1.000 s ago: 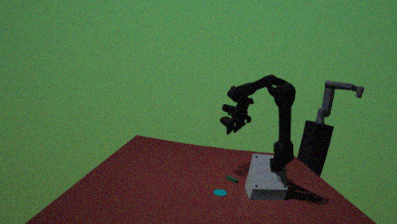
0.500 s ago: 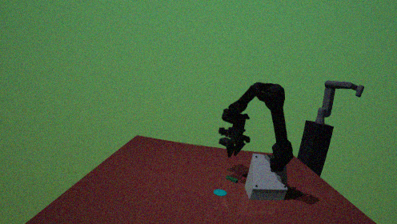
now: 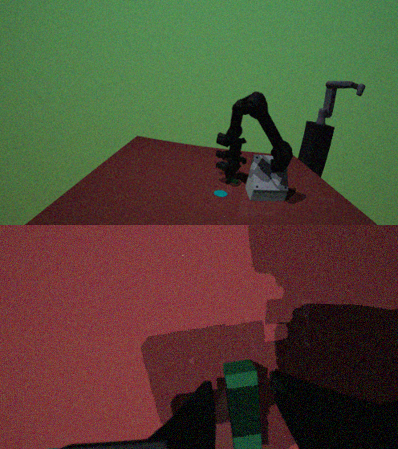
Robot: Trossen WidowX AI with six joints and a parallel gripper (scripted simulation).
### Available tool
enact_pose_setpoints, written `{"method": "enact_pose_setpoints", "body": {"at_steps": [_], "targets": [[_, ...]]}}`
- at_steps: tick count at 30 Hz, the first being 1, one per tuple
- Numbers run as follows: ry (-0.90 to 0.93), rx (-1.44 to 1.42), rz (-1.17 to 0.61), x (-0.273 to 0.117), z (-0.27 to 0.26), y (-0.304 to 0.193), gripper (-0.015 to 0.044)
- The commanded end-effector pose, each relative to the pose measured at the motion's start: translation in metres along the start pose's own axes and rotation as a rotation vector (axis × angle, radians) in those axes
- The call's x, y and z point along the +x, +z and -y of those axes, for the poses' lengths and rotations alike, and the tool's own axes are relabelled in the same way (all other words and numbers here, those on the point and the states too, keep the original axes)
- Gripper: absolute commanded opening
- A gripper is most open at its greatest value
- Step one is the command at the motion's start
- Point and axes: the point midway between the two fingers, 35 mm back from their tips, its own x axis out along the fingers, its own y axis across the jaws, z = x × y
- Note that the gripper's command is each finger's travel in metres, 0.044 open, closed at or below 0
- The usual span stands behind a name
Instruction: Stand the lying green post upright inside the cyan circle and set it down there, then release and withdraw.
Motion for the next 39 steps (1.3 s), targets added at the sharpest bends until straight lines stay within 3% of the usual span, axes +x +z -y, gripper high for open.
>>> {"method": "enact_pose_setpoints", "body": {"at_steps": [1,3,9,39], "targets": [[0.003,0.008,-0.007,0.003,0.0,-0.003,0.0075],[0.003,0.008,-0.007,0.003,0.0,-0.003,0.0023],[0.003,0.008,-0.006,-0.001,0.0,-0.001,0.0023],[-0.004,0.01,0.0,-0.092,0.0,0.004,0.0023]]}}
